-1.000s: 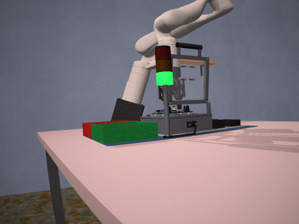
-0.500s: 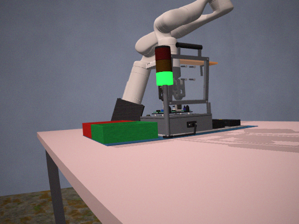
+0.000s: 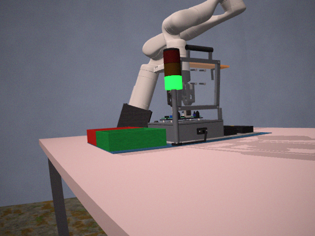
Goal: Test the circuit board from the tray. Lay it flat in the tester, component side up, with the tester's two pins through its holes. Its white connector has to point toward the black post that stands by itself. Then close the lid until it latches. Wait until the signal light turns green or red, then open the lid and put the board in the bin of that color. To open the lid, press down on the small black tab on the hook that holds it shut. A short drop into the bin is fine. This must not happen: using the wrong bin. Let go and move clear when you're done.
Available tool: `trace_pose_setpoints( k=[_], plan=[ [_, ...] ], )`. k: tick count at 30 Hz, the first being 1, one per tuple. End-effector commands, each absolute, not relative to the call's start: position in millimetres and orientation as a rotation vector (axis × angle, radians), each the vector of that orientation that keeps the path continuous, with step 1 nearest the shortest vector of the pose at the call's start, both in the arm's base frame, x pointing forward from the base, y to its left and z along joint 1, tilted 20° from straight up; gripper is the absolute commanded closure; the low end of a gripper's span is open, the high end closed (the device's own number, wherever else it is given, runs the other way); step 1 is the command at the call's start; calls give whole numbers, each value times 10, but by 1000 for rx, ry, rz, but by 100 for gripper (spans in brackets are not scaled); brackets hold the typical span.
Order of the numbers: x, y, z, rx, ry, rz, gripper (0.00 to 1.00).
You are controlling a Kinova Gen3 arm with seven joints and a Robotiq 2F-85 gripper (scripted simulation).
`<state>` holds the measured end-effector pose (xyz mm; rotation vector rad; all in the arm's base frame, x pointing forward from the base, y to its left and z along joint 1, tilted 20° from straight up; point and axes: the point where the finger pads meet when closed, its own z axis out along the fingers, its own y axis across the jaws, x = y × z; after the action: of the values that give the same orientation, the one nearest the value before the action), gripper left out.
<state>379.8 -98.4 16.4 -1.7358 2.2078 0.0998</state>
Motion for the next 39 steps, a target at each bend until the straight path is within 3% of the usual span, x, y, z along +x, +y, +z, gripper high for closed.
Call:
trace_pose_setpoints(
  k=[1,39],
  plan=[
    [3817,-988,180,-1734,2207,98,20],
    [3817,-988,180,-1734,2207,98,23]
  ],
)
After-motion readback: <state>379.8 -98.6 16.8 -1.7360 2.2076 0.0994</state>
